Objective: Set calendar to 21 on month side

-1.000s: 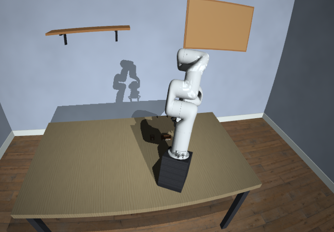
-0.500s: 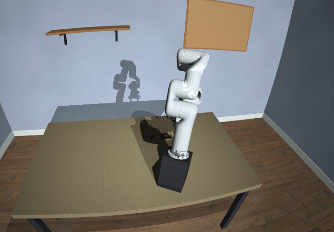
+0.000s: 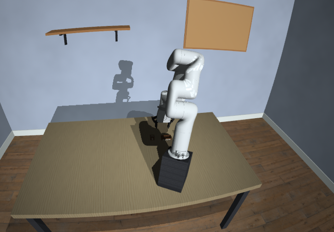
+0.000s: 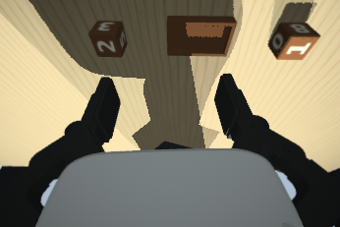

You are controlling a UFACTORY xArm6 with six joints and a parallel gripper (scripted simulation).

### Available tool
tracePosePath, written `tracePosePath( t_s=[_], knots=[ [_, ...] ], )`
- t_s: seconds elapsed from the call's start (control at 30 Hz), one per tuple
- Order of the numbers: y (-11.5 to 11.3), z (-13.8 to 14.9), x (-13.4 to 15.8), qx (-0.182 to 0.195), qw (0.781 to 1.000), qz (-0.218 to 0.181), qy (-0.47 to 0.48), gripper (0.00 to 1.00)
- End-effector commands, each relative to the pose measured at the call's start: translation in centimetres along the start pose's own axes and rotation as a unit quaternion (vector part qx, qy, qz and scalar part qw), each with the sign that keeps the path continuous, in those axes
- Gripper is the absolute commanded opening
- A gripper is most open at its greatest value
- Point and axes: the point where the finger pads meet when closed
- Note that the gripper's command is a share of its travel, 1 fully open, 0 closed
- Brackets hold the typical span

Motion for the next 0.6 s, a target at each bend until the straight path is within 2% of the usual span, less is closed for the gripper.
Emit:
tracePosePath(
  t_s=[0.0,0.17,0.27,0.3,0.57],
  knots=[
    [0.4,-4.3,-0.6,0.030,0.999,0.013,0.006,1.00],
    [0.6,-7.2,-0.5,0.034,0.999,0.019,0.006,1.00],
    [0.6,-7.5,-0.4,0.034,0.999,0.020,0.006,1.00],
    [0.6,-7.5,-0.4,0.034,0.999,0.020,0.006,0.49],
    [0.6,-7.5,-0.4,0.034,0.999,0.020,0.006,0.49]
  ],
)
Point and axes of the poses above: the point where the finger pads meet when closed, its own y axis out along the fingers, its own z axis across the jaws, x = y × z, and after that the axes turned 8 degrees about -y, right-handed
